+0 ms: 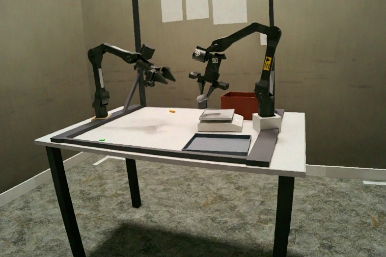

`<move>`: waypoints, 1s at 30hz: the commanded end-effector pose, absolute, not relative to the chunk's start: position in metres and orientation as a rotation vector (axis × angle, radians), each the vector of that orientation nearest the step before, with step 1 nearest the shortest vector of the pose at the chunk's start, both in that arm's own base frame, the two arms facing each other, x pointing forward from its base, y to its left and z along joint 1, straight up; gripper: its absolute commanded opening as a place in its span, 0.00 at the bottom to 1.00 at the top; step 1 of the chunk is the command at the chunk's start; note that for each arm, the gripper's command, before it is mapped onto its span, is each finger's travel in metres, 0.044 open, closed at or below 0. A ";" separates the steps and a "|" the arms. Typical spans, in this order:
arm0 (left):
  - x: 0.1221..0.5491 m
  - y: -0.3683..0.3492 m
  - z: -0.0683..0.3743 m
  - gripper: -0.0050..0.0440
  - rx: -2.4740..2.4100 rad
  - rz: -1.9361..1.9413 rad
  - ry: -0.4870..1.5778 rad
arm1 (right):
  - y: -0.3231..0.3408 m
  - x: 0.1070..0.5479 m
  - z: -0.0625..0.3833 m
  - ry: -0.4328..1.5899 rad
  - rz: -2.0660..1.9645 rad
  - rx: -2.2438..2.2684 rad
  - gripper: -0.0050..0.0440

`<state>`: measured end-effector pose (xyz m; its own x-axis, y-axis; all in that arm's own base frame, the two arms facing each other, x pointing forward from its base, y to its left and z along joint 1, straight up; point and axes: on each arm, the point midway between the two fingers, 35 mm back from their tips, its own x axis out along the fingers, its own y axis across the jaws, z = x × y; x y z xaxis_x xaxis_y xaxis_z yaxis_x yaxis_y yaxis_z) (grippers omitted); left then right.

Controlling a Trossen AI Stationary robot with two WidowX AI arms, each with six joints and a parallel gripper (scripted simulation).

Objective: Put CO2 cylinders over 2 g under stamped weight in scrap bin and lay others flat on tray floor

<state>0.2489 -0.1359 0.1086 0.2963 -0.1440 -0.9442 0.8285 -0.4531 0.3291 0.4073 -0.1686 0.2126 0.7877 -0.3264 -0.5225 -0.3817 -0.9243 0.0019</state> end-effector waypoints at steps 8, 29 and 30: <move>0.311 -0.169 0.118 0.00 1.641 -1.295 0.608 | -0.169 0.407 0.226 0.575 0.765 -2.887 1.00; 0.323 -0.175 0.125 0.00 1.642 -1.289 0.599 | -0.175 0.407 0.211 0.578 0.821 -2.936 1.00; 0.323 -0.176 0.125 0.00 1.642 -1.288 0.598 | -0.177 0.407 0.210 0.580 0.833 -2.966 1.00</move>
